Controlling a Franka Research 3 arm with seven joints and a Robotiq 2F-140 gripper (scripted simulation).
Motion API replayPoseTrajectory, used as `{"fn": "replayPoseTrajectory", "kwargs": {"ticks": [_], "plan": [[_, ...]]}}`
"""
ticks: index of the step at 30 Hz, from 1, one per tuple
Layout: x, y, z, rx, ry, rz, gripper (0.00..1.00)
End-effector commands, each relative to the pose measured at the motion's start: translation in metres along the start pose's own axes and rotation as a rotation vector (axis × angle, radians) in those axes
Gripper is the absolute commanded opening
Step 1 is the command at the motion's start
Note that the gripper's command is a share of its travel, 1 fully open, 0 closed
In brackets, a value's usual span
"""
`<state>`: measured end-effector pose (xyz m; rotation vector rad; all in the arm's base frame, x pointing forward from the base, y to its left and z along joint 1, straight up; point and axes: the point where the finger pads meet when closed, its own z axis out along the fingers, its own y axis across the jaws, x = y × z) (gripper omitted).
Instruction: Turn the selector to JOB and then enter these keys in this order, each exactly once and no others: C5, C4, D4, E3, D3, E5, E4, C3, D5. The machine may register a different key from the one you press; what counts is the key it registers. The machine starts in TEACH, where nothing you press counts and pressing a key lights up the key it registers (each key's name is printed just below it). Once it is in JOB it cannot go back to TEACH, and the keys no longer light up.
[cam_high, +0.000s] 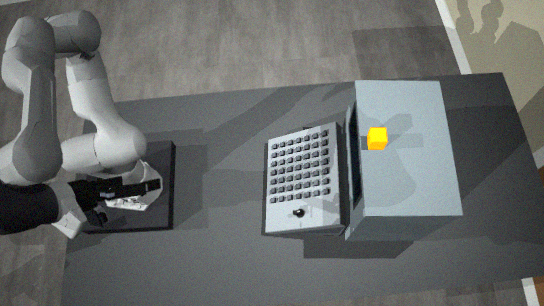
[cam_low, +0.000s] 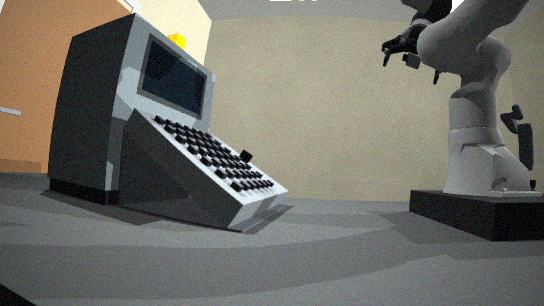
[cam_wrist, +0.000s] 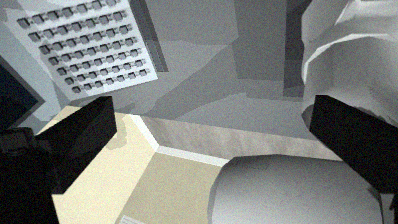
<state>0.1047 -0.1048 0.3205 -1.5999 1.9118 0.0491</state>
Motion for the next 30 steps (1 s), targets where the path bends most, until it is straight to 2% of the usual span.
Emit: {"fn": "replayPoseTrajectory", "kwargs": {"ticks": [1,21,25,30], "plan": [[0.0,0.0,0.0,0.0,0.0,0.0,1.0],[0.0,-0.003,0.003,0.002,0.005,-0.002,1.0],[-0.003,-0.019,0.023,0.011,0.033,-0.014,1.0],[-0.009,-0.056,0.068,0.031,0.096,-0.041,1.0]]}}
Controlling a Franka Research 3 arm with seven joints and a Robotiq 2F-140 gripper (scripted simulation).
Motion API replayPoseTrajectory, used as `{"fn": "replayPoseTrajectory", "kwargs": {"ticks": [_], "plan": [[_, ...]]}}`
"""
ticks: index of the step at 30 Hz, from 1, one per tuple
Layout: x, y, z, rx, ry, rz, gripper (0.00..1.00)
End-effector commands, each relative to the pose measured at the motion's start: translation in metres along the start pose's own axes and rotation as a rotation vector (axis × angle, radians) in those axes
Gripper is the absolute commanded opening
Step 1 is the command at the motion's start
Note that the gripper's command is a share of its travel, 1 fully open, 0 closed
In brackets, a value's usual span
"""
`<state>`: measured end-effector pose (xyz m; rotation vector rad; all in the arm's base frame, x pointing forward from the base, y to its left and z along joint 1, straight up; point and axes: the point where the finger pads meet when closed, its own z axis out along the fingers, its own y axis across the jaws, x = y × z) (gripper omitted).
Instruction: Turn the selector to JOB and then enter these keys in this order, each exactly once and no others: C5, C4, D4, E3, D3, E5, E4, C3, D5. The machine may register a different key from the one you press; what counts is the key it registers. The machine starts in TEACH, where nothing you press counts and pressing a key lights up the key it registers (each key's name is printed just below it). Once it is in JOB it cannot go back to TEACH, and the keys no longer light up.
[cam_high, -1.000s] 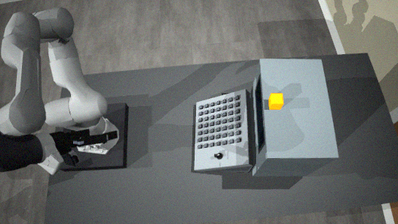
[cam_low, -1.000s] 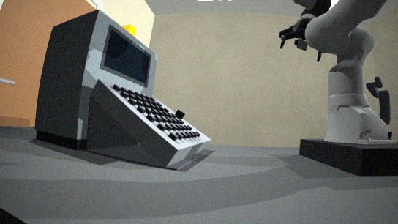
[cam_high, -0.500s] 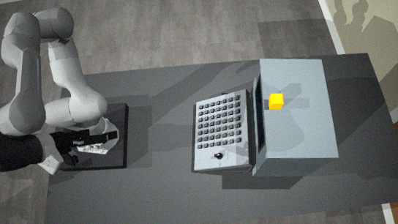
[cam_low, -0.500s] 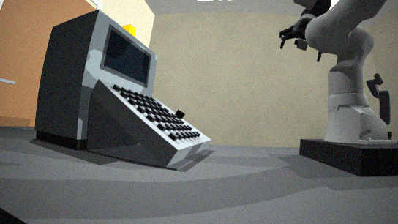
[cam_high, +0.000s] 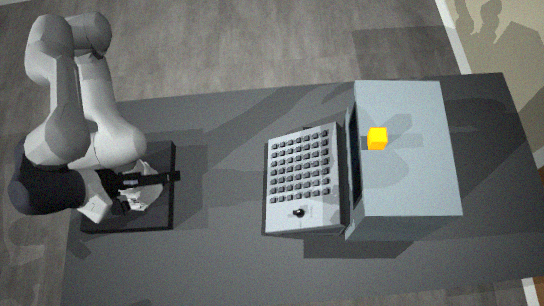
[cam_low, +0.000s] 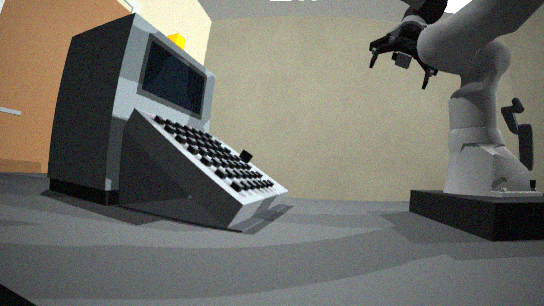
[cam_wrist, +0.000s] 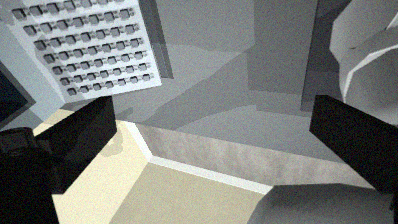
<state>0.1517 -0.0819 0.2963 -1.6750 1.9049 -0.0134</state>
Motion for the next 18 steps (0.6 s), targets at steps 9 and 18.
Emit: {"fn": "replayPoseTrajectory", "kwargs": {"ticks": [9,18], "plan": [[-0.005,-0.072,0.071,0.057,0.12,-0.013,1.0],[-0.012,-0.115,0.121,0.079,0.194,-0.044,1.0]]}}
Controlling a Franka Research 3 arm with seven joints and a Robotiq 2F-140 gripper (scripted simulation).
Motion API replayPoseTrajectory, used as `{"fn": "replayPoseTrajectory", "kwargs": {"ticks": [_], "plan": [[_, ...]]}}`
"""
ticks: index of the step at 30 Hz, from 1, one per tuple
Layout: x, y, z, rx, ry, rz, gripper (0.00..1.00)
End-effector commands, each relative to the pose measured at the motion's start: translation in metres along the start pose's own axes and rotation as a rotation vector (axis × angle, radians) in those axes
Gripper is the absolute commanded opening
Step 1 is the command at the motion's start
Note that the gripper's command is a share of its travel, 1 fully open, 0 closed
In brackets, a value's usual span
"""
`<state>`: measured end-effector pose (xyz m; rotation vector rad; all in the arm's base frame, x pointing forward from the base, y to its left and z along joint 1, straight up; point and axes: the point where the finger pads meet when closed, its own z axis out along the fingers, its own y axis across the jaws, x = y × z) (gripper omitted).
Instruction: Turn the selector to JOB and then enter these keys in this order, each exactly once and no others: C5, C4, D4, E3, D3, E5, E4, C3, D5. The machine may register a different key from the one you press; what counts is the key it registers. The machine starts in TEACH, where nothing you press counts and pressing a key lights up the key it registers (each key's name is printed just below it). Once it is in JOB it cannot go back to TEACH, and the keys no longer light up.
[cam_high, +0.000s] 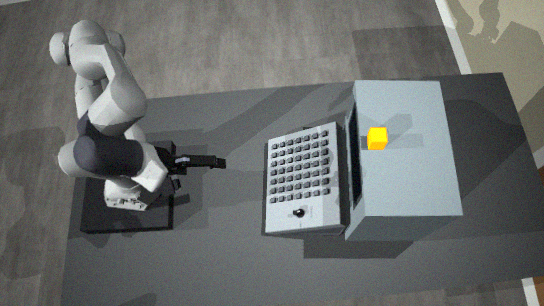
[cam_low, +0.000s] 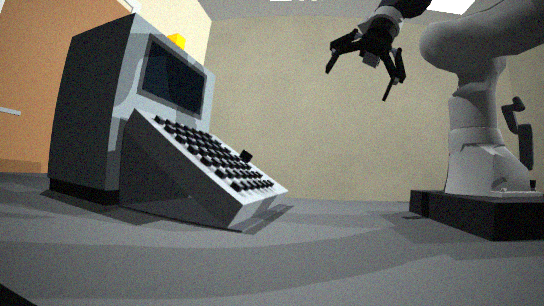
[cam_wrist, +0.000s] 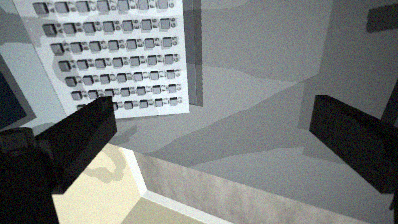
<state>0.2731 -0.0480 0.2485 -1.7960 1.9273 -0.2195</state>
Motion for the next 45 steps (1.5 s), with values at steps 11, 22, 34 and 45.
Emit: {"fn": "replayPoseTrajectory", "kwargs": {"ticks": [11,22,34,45], "plan": [[-0.01,-0.075,0.071,0.067,0.113,0.027,1.0],[-0.022,-0.122,0.127,0.09,0.195,-0.006,1.0],[-0.032,-0.158,0.17,0.108,0.259,-0.032,1.0],[-0.032,-0.158,0.17,0.108,0.259,-0.032,0.1]]}}
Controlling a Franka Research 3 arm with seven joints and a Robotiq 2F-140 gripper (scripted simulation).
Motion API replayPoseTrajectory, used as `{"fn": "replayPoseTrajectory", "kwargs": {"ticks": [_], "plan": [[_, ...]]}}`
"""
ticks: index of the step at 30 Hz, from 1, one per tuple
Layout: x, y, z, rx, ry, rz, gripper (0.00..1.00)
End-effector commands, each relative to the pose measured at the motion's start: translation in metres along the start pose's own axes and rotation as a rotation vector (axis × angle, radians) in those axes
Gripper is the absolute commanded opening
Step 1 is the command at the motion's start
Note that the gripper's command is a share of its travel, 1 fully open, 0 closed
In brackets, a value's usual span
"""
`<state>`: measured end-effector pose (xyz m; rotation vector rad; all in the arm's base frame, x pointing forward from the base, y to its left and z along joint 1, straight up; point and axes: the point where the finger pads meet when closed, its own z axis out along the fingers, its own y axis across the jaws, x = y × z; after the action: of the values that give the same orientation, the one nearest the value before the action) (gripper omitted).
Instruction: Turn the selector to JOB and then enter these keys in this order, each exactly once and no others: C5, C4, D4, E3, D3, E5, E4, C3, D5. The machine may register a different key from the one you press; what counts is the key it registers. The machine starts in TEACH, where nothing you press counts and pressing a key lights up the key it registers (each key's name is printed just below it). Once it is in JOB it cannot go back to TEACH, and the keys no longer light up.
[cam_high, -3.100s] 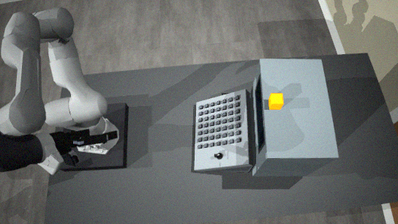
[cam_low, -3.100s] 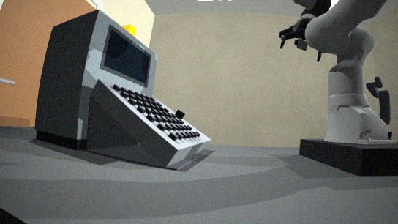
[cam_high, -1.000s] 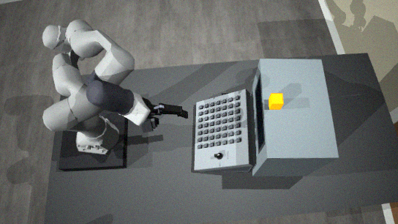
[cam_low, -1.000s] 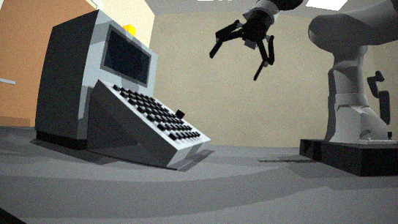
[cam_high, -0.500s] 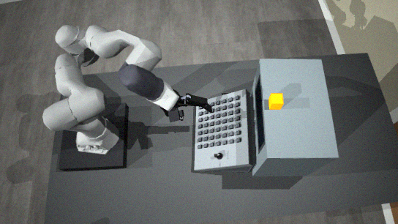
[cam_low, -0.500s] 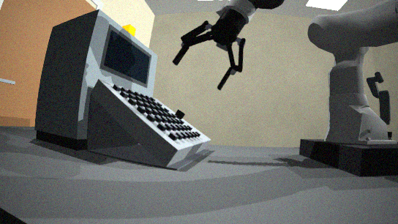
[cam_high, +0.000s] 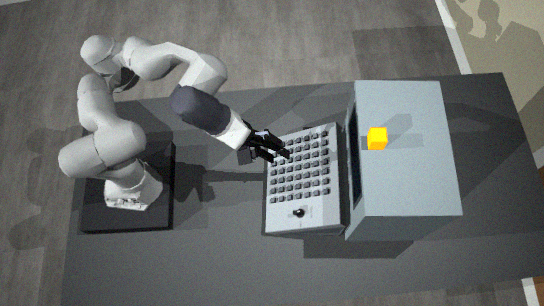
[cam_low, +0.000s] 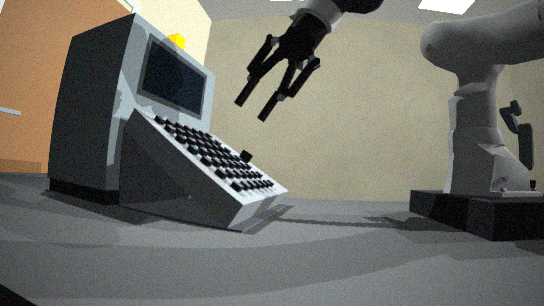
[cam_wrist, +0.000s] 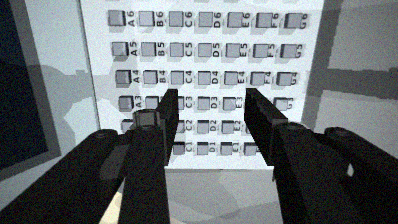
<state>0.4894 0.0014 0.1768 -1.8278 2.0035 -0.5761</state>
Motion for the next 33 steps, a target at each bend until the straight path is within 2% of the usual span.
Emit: {"fn": "replayPoseTrajectory", "kwargs": {"ticks": [1,27,30,33], "plan": [[0.001,-0.003,0.0,0.008,0.004,0.021,0.1],[0.001,-0.003,0.001,0.008,0.004,0.021,0.1],[0.001,-0.003,0.014,0.008,0.004,0.021,0.1],[0.001,-0.003,0.038,0.008,0.004,0.021,0.1]]}}
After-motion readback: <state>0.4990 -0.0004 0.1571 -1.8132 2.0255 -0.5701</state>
